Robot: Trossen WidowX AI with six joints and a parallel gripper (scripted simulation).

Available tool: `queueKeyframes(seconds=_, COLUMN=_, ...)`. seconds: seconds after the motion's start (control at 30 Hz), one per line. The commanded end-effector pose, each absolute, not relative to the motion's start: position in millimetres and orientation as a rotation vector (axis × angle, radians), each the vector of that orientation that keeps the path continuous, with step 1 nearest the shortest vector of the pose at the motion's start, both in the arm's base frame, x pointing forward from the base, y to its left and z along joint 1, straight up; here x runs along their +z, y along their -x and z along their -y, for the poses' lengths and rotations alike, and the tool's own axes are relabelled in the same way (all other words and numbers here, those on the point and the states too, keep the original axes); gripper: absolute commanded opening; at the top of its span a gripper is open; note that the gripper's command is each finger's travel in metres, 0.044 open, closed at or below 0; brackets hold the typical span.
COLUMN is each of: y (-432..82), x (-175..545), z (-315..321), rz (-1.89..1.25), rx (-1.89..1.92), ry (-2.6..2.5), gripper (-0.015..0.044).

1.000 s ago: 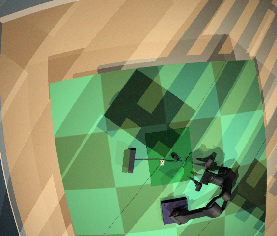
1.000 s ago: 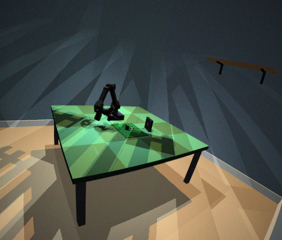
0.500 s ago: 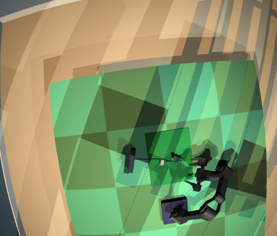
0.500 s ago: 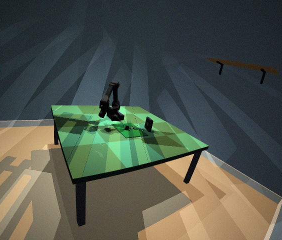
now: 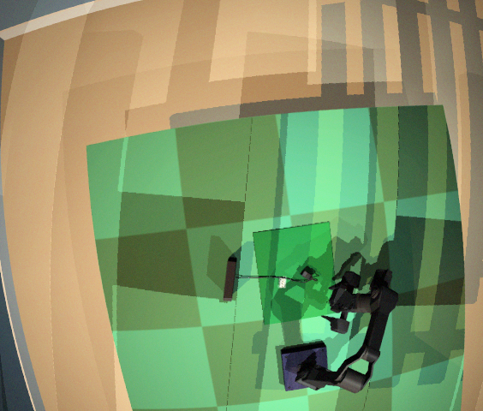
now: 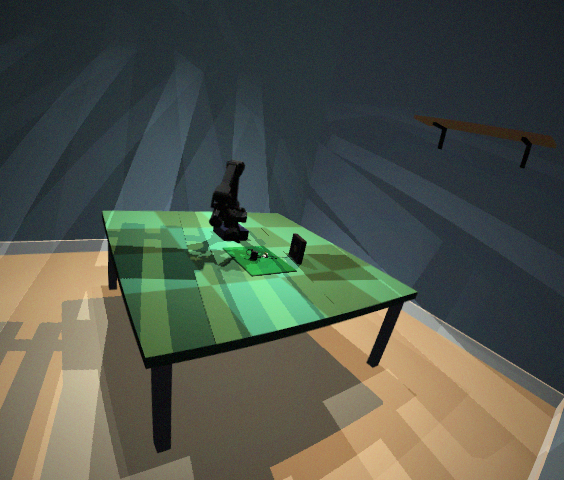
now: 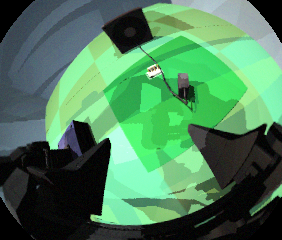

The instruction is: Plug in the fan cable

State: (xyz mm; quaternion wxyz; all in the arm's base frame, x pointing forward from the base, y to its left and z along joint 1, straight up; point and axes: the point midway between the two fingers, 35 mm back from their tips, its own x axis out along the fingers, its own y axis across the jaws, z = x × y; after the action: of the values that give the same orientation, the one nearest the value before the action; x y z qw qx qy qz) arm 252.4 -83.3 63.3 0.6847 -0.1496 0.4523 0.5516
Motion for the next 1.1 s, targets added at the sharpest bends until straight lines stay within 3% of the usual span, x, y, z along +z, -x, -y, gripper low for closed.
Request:
queueKeyframes(seconds=0.0, y=-255.0, x=66.9, z=85.0, rz=-1.114, rx=1.188, ry=0.391, gripper=0.0440)
queueKeyframes(seconds=0.83, y=-281.9, x=112.1, z=94.5, rz=-1.439, rx=0.665, ry=0.676, gripper=0.0440)
queueKeyframes(seconds=1.07, y=-281.3, x=108.5, z=91.1, rz=-1.429, rx=0.718, ry=0.662, gripper=0.0440)
